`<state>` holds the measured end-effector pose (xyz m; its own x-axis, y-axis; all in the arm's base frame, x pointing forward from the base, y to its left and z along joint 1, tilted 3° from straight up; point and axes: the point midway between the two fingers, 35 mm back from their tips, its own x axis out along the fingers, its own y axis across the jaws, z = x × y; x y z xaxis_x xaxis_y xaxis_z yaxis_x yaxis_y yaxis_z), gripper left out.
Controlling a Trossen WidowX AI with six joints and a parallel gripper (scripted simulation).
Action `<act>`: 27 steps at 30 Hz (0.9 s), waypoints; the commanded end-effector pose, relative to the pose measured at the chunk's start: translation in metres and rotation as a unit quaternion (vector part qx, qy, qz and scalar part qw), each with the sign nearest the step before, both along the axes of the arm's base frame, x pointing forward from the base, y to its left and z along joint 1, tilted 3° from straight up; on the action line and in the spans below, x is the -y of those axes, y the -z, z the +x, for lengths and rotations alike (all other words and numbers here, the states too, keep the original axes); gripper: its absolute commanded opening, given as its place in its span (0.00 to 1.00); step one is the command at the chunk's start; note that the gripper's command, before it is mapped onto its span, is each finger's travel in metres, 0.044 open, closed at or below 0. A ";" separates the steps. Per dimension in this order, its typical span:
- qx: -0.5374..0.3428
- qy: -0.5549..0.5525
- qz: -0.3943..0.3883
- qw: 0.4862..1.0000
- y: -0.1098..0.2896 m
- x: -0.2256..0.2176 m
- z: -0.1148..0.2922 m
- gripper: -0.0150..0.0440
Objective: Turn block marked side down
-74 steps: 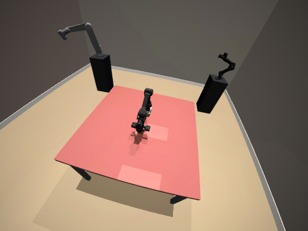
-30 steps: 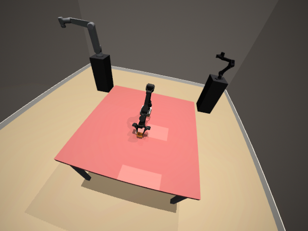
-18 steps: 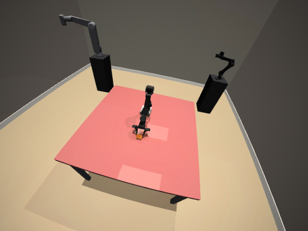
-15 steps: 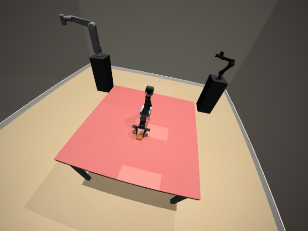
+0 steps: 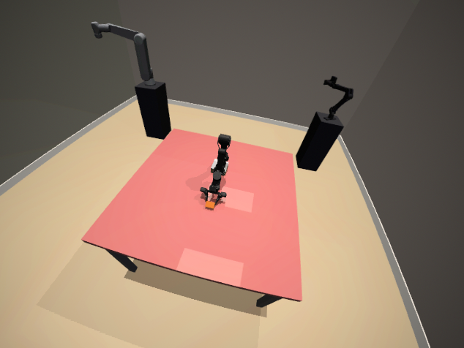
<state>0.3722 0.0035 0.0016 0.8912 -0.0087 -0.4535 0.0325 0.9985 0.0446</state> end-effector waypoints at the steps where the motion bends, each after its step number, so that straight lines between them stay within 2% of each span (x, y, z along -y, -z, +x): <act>1: 0.020 0.004 0.001 1.000 0.001 0.000 -0.010 0.25; 22: 0.042 0.005 0.001 0.999 -0.003 0.001 -0.013 0.25; 27: 0.042 0.005 0.001 0.999 -0.003 0.001 -0.013 0.48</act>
